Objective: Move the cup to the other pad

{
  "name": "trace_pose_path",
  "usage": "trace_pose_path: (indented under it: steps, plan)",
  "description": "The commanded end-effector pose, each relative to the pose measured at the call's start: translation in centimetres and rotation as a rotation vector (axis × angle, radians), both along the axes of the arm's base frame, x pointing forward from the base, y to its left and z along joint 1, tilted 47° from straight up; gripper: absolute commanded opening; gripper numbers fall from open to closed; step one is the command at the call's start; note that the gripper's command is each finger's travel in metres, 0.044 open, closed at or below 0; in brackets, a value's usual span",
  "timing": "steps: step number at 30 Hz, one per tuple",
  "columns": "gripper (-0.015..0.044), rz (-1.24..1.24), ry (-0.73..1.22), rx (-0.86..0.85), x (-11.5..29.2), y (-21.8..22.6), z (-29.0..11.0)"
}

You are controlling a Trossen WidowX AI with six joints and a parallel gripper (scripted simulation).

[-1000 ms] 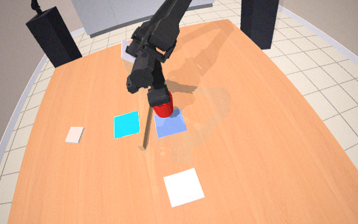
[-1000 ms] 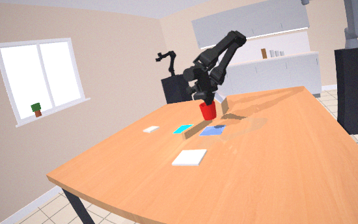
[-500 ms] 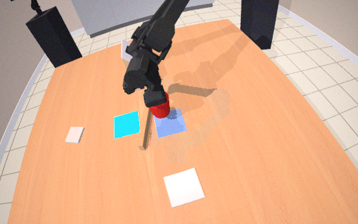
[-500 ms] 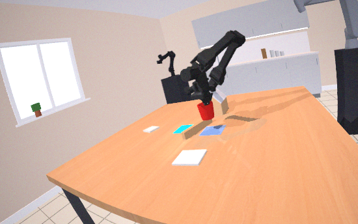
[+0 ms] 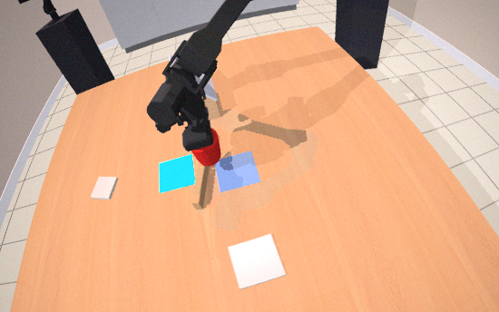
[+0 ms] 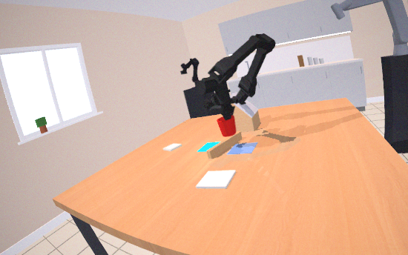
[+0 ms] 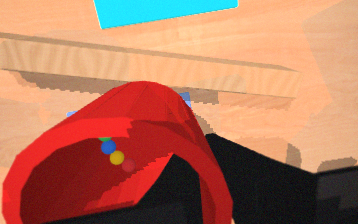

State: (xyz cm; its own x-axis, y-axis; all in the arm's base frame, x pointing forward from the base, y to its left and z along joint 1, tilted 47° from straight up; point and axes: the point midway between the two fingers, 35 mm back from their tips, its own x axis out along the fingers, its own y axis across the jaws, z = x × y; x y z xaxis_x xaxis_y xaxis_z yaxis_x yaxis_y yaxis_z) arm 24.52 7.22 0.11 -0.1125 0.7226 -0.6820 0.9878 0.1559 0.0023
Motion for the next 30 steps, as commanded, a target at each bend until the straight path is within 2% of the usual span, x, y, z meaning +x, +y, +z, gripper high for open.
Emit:
trace_pose_path:
  steps: [1, 30]
  plan:
    - [0.0, -0.001, 0.0, -0.004, -0.2, -0.9, -0.9]
    - [0.0, -0.001, -0.001, -0.009, -1.5, -6.1, -5.8]
